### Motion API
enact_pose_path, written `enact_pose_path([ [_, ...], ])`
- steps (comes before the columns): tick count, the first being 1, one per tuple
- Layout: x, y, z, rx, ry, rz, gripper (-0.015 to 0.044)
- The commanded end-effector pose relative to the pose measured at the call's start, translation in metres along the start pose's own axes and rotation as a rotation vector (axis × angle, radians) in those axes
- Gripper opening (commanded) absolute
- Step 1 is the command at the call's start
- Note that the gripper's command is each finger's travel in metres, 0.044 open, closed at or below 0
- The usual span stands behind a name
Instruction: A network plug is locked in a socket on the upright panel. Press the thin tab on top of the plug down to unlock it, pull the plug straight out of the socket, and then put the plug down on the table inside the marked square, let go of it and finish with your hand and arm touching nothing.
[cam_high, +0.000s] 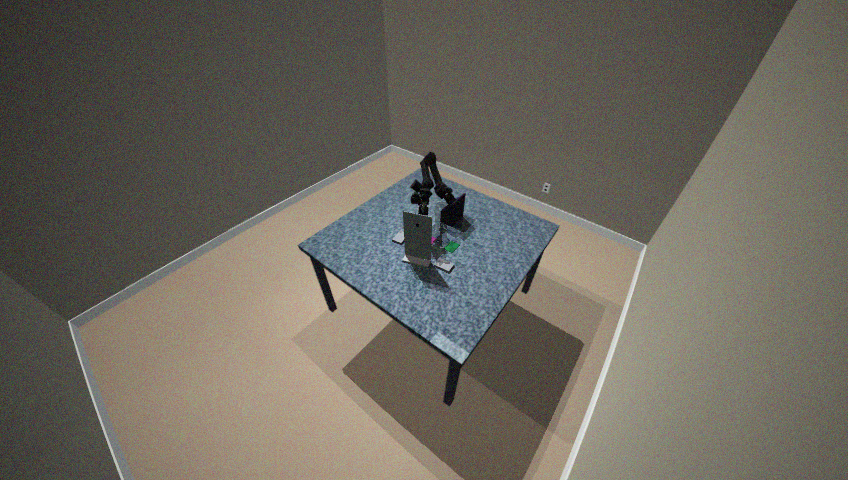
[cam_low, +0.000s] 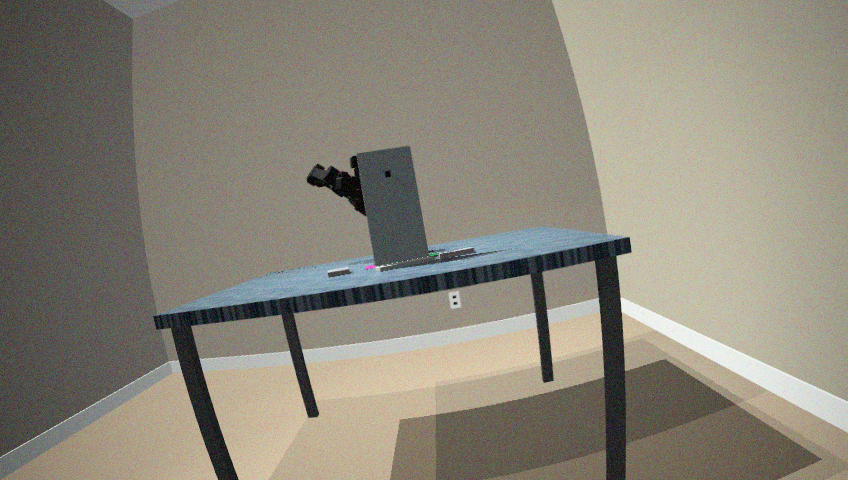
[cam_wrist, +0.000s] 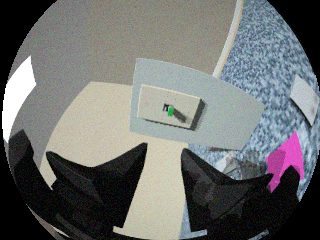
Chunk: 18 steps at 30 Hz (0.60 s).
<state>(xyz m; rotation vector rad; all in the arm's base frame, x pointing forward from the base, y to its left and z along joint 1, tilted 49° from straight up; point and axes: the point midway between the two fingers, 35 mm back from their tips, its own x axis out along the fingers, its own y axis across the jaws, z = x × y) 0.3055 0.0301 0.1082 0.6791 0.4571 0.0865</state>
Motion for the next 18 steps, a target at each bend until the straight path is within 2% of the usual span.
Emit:
enact_pose_path([
  [1,0.0,-0.007,-0.012,0.055,0.03,-0.003,0.0156],
  [18,0.034,-0.006,-0.001,0.054,0.029,-0.002,0.0156],
])
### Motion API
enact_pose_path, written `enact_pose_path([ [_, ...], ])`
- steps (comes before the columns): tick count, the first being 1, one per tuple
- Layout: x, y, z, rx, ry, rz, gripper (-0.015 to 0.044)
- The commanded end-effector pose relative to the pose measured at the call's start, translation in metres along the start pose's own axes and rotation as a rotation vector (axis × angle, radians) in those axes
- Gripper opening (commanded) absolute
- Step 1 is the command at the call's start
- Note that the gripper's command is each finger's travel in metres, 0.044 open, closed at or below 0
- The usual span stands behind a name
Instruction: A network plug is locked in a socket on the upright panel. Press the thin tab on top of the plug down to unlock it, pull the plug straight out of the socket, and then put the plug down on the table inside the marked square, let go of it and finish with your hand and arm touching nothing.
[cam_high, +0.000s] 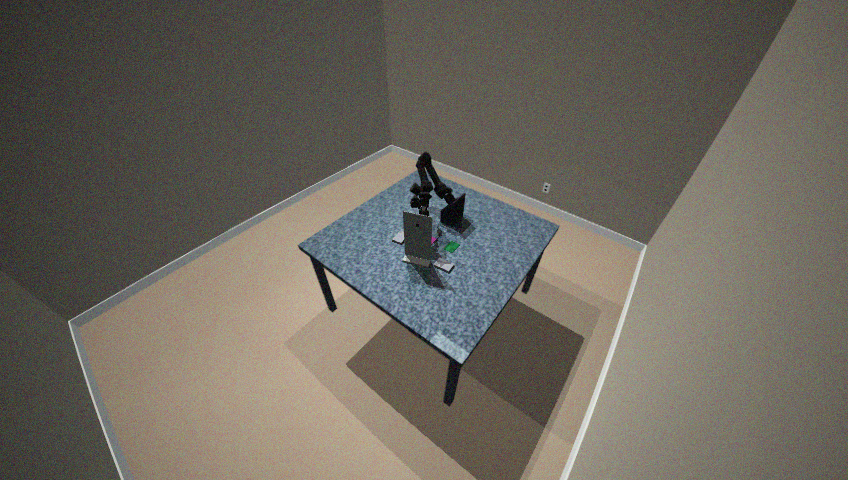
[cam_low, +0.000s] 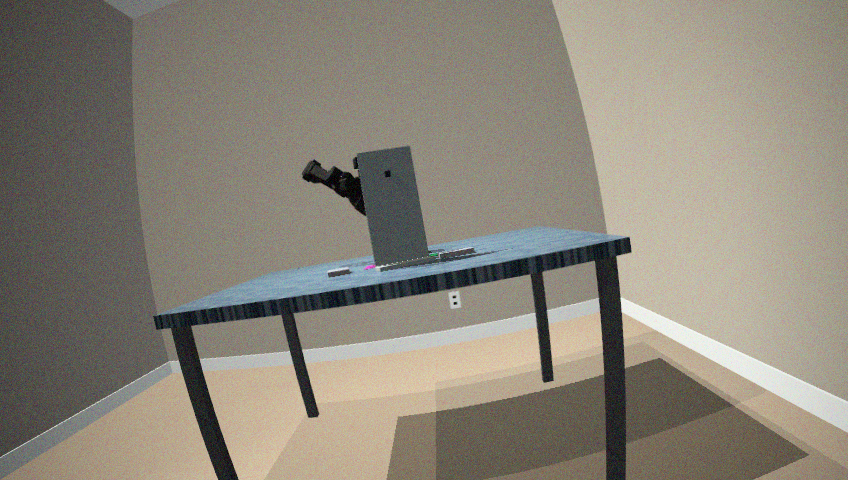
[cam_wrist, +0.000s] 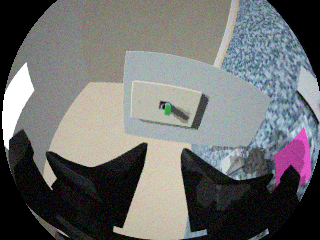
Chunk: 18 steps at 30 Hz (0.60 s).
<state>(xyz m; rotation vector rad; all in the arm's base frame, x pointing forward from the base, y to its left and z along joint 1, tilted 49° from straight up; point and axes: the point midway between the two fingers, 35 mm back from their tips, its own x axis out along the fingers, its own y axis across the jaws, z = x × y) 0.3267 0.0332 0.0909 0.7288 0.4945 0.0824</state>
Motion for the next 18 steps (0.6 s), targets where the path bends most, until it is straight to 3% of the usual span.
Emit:
enact_pose_path([
  [1,0.011,0.001,0.004,0.002,-0.005,0.002,0.0156],
  [18,0.04,0.0,0.01,0.002,-0.006,0.003,0.0156],
])
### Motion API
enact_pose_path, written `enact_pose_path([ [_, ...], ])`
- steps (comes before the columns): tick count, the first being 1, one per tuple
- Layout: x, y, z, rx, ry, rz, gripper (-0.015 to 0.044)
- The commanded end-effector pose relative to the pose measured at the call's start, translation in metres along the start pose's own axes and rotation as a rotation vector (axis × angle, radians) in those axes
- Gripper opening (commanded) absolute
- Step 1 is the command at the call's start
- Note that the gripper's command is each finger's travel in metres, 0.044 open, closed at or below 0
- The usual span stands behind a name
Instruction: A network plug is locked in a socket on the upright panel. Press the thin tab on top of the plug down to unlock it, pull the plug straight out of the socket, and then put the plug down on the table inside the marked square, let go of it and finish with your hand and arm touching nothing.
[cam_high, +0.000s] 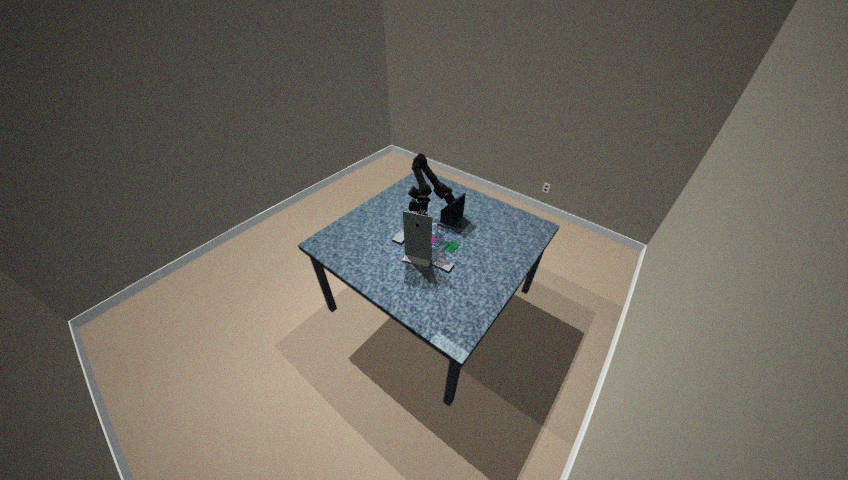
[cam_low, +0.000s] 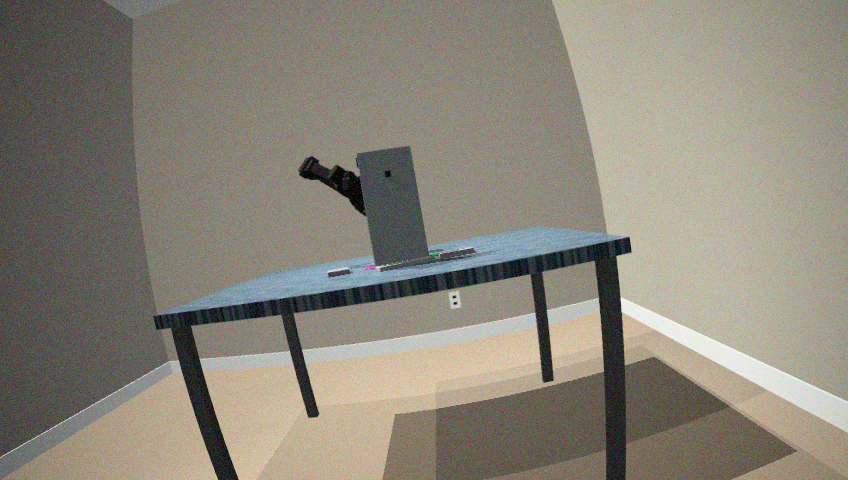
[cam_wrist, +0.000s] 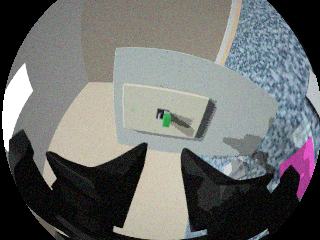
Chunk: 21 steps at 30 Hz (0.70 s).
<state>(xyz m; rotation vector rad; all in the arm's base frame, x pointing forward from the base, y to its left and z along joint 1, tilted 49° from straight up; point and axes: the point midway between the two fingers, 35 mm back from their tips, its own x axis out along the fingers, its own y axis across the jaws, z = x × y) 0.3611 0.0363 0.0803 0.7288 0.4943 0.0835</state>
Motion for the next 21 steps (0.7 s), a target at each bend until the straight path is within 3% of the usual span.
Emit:
enact_pose_path([
  [1,0.005,0.002,0.004,0.002,-0.006,0.002,0.0156],
  [21,0.031,0.002,0.011,0.002,-0.008,0.003,0.0156],
])
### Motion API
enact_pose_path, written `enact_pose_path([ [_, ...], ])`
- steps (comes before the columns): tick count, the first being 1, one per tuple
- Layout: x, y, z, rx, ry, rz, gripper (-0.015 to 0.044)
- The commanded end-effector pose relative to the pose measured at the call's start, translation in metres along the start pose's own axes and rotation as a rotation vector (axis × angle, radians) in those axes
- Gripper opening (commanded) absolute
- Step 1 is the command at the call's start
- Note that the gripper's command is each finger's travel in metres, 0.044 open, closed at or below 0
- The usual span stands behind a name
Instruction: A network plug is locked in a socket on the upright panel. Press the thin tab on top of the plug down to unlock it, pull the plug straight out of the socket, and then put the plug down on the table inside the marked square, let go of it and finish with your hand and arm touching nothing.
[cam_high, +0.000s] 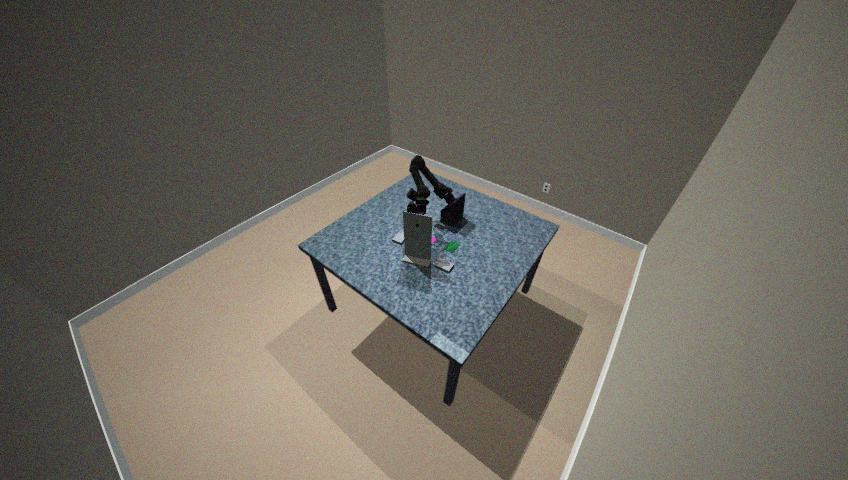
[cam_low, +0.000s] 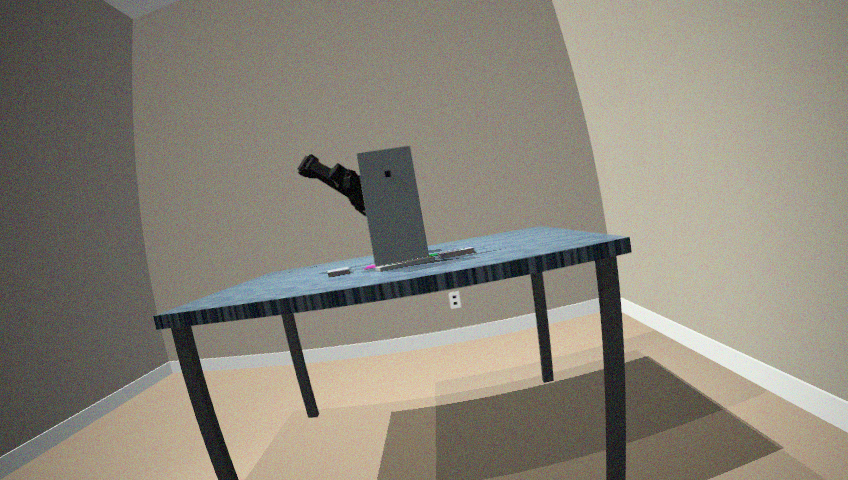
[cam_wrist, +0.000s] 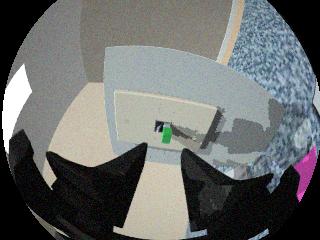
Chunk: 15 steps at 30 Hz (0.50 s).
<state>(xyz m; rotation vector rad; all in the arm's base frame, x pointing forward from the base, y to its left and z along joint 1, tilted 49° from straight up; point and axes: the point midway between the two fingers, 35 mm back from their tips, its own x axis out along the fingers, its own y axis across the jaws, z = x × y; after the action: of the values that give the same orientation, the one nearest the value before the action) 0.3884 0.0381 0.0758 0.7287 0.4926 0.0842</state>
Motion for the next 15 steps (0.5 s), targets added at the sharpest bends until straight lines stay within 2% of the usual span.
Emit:
enact_pose_path([
  [1,0.006,0.001,0.003,0.002,-0.006,0.002,0.0156],
  [15,0.024,0.001,0.007,0.002,-0.007,0.003,0.0156],
])
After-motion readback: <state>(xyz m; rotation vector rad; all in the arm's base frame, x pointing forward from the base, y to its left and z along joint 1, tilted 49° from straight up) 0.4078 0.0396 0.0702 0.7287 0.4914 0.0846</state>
